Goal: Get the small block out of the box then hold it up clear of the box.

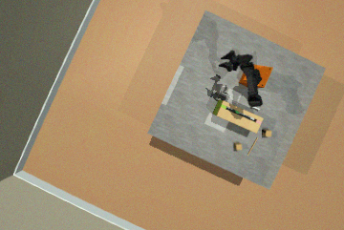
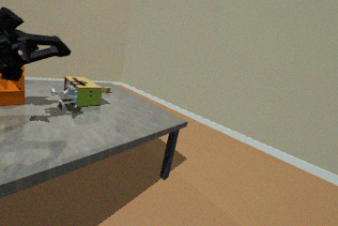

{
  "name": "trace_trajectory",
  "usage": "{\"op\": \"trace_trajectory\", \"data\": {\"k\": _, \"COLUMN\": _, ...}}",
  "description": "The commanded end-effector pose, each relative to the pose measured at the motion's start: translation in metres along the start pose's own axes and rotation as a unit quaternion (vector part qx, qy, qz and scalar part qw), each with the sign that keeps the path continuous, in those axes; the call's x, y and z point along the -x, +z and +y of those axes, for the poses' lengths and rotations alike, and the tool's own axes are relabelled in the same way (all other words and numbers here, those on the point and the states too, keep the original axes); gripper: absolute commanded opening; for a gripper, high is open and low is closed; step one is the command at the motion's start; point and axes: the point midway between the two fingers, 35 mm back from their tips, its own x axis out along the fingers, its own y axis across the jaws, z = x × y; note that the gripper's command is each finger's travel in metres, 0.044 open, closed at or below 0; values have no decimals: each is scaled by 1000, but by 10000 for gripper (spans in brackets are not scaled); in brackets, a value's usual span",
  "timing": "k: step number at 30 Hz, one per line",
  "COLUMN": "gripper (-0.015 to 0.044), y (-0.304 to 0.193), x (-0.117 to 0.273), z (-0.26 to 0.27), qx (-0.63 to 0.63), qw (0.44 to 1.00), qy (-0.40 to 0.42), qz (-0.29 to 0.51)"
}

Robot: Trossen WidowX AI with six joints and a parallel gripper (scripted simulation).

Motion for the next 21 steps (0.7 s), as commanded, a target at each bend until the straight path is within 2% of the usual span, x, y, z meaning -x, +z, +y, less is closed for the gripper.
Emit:
{"op": "trace_trajectory", "data": {"k": 1, "gripper": 400, "y": -1, "x": 0, "z": 0, "qx": -9, "qw": 1000, "qy": -2, "qz": 0}}
{"op": "trace_trajectory", "data": {"k": 5, "gripper": 400, "y": -9, "x": -11, "z": 0, "qx": -183, "qw": 982, "qy": -36, "qz": -3}}
{"op": "trace_trajectory", "data": {"k": 10, "gripper": 400, "y": -11, "x": -33, "z": 1, "qx": -431, "qw": 899, "qy": -59, "qz": -40}}
{"op": "trace_trajectory", "data": {"k": 15, "gripper": 400, "y": 2, "x": -62, "z": -1, "qx": -641, "qw": 760, "qy": -38, "qz": -100}}
{"op": "trace_trajectory", "data": {"k": 21, "gripper": 400, "y": 38, "x": -96, "z": -14, "qx": -815, "qw": 551, "qy": 50, "qz": -171}}
